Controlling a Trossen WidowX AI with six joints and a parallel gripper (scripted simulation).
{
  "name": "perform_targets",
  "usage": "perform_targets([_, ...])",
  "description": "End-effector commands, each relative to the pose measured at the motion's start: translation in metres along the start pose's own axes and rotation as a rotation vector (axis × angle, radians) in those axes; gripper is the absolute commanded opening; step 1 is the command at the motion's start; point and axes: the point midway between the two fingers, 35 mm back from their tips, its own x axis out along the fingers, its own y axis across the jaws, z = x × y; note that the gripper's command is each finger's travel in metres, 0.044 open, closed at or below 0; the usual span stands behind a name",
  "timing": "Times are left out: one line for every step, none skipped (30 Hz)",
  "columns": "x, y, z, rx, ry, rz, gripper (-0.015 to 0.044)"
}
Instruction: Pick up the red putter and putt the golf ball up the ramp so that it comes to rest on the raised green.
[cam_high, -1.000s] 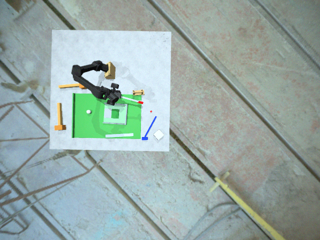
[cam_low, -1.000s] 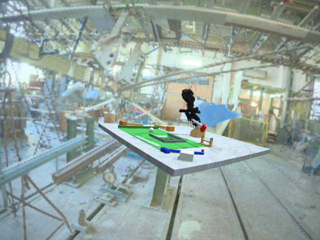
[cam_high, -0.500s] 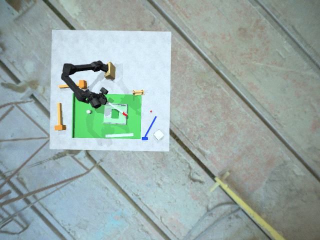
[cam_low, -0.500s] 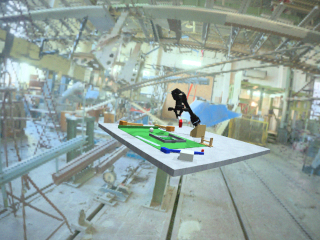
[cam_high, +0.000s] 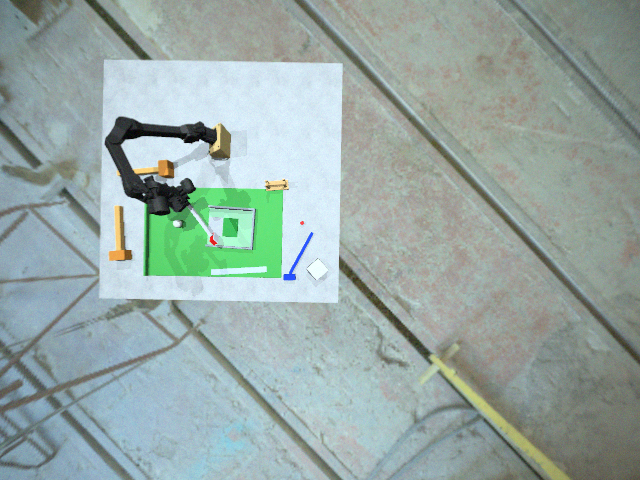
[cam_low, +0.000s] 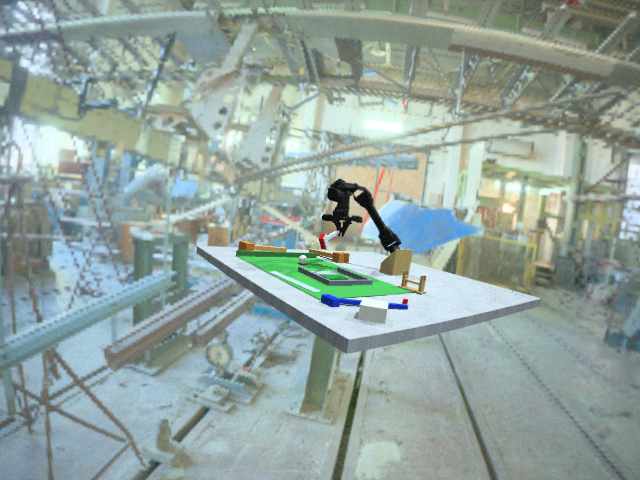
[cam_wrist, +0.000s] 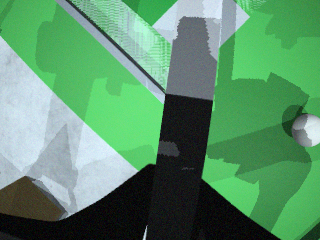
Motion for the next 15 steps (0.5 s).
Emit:
perform_targets([-0.003, -0.019, -0.020, 0.090, -0.006, -0.014, 0.0000])
perform_targets([-0.003, -0.025, -0.026, 0.115, -0.004, -0.018, 0.0000])
perform_targets([-0.003, -0.030, -0.032, 0.140, -0.001, -0.022, 0.0000])
perform_targets([-0.003, -0.035, -0.039, 0.166, 0.002, -0.026, 0.0000])
perform_targets([-0.003, -0.040, -0.046, 0.191, 0.005, -0.031, 0.0000])
perform_targets([-0.003, -0.044, -0.052, 0.216, 0.008, -0.035, 0.0000])
perform_targets([-0.003, -0.049, -0.059, 0.242, 0.011, -0.040, 0.0000])
perform_targets([-0.003, -0.053, -0.066, 0.267, 0.014, -0.045, 0.0000])
perform_targets([-0.003, -0.058, -0.073, 0.292, 0.017, -0.049, 0.0000])
perform_targets([-0.003, -0.061, -0.080, 0.318, 0.021, -0.054, 0.0000])
perform_targets([-0.004, -0.065, -0.087, 0.343, 0.025, -0.060, 0.0000])
perform_targets([-0.004, -0.069, -0.094, 0.368, 0.028, -0.065, 0.0000])
perform_targets([-0.004, -0.072, -0.101, 0.393, 0.032, -0.070, 0.0000])
perform_targets([-0.004, -0.075, -0.109, 0.419, 0.036, -0.076, 0.0000])
perform_targets([-0.005, -0.078, -0.116, 0.444, 0.041, -0.082, 0.0000])
